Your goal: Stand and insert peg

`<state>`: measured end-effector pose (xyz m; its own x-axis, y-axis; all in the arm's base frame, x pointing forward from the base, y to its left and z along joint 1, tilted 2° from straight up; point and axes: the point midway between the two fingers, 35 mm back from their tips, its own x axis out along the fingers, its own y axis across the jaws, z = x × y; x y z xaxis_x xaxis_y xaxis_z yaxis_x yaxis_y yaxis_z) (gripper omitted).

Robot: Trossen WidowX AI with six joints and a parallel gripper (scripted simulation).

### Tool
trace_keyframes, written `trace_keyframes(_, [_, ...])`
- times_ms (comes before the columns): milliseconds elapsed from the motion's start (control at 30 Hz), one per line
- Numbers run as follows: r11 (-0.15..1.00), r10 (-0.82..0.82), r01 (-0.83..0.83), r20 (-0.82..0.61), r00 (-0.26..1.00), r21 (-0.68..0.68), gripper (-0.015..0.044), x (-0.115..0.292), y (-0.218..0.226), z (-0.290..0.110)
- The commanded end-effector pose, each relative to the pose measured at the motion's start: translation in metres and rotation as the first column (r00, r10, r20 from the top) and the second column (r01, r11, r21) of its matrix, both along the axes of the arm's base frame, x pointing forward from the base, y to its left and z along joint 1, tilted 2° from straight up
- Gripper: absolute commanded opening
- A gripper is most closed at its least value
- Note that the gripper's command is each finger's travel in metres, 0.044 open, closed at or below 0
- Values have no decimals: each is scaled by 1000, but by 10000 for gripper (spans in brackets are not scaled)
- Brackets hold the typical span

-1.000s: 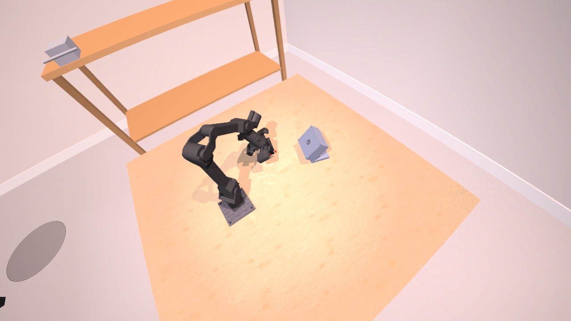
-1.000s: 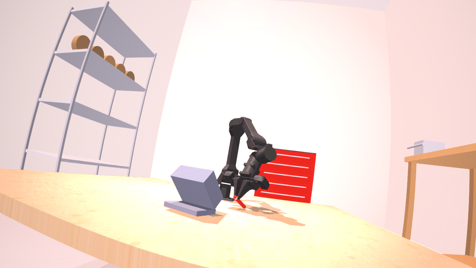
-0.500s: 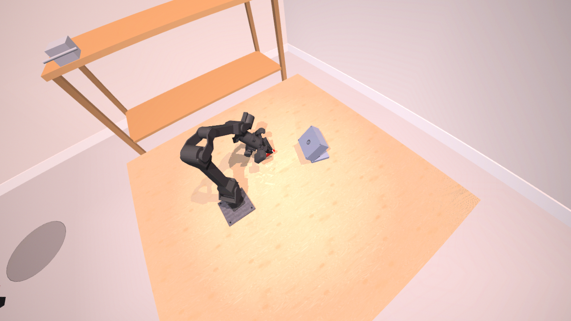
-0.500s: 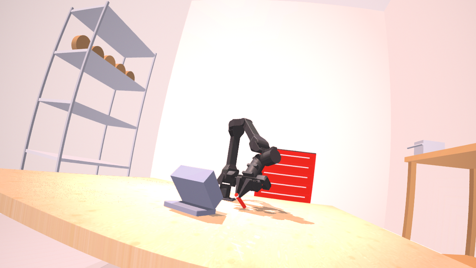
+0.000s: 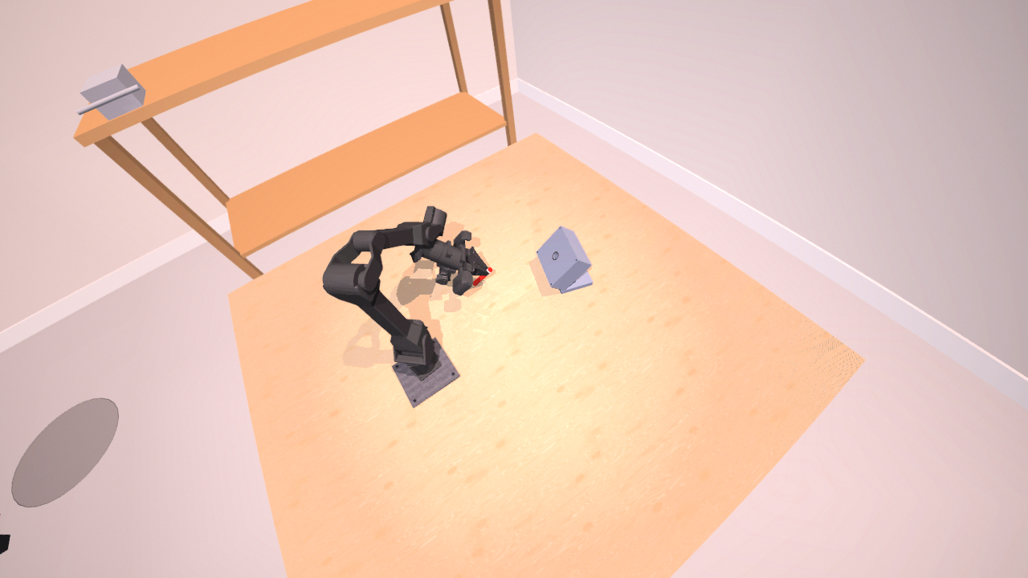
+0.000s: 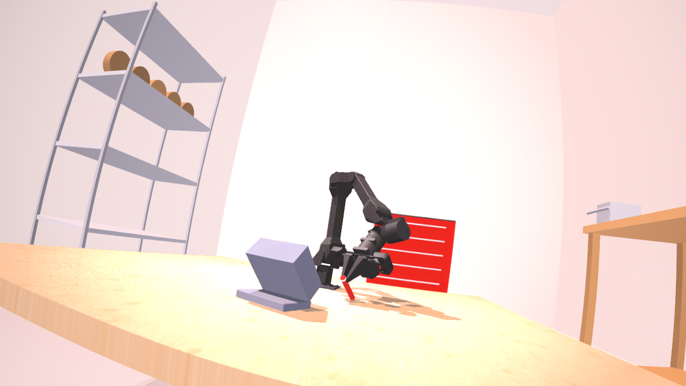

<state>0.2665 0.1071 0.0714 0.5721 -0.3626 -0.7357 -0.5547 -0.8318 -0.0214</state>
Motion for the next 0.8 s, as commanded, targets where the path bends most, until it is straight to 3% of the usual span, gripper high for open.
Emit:
trace_keyframes(0, [1000,-3,4,25,1000,-18,51,-3,0,-1])
trace_keyframes(767, [992,5,19,187,982,-126,51,-16,9,2])
